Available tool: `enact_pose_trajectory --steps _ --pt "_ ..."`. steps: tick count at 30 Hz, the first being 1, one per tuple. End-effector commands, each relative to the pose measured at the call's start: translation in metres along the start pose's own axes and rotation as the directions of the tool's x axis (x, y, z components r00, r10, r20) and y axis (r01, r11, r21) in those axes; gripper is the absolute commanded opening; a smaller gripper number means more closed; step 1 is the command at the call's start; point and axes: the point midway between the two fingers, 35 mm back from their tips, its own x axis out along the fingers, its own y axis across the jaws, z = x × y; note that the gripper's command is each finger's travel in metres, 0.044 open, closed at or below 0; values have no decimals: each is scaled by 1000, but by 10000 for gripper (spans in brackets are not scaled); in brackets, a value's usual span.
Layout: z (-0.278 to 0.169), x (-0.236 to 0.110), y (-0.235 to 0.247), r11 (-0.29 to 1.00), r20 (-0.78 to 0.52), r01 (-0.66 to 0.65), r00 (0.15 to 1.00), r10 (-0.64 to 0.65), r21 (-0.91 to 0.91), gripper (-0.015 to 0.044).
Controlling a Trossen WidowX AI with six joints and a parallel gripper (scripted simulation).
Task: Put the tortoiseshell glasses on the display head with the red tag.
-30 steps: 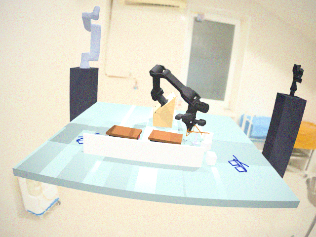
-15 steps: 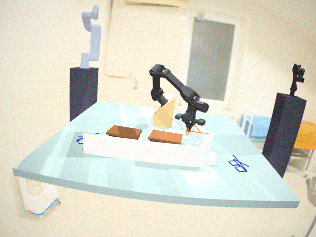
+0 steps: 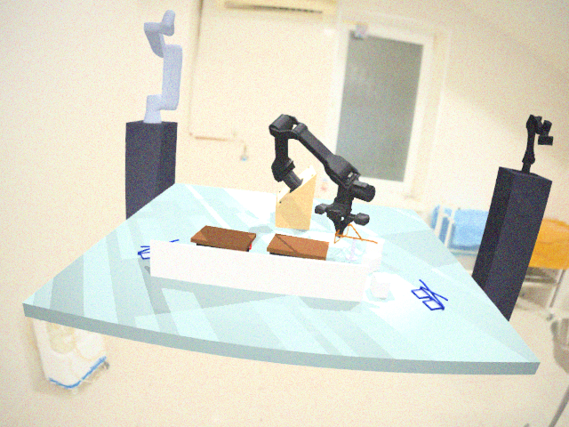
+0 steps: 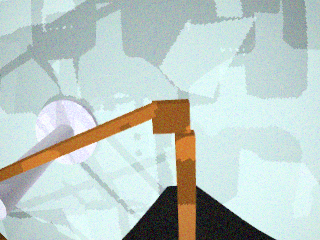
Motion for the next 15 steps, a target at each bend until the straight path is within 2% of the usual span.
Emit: enact_pose_trajectory --steps 1,15 --pt "-4 0 -1 1000 -5 -2 1000 2 2 0" --pt "-14 0 -5 1000 -6 -2 1000 2 2 0"
